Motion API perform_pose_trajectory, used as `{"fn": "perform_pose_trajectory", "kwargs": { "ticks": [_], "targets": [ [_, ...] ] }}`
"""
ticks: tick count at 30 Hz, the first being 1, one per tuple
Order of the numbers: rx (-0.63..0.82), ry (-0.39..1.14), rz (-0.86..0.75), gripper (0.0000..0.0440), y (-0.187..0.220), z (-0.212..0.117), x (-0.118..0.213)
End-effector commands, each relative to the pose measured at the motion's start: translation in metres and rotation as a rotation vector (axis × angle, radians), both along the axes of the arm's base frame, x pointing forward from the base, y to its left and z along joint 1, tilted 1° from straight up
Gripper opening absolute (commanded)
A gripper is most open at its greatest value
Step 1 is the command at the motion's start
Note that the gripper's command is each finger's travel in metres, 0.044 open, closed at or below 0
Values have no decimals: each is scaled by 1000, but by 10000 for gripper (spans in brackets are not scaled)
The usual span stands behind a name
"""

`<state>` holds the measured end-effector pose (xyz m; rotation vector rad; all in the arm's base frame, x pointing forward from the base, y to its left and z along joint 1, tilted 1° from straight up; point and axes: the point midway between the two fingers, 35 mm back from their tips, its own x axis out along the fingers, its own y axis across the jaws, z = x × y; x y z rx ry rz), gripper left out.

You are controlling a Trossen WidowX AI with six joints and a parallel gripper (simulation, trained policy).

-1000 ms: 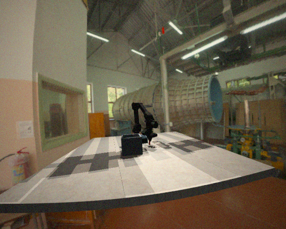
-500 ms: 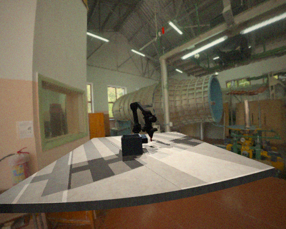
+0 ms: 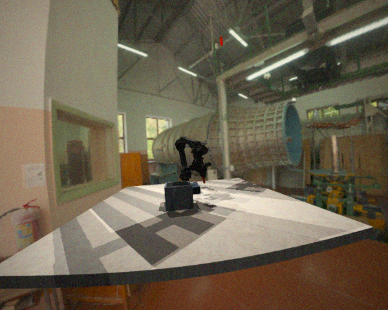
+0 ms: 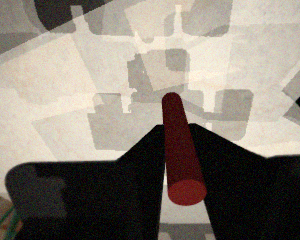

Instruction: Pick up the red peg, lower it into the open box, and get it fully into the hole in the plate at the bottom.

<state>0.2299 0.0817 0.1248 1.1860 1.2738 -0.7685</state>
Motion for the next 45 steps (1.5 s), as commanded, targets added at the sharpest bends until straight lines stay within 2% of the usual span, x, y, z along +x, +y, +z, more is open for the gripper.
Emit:
{"fn": "perform_pose_trajectory", "kwargs": {
  "ticks": [1,8,15,45],
  "targets": [
    [-12,-33,-2,0,-8,14,4],
    [-55,-82,-25,0,-32,40,13],
    [-104,-89,-59,0,-58,50,19],
    [-172,-9,-139,0,-144,43,43]
  ]
}}
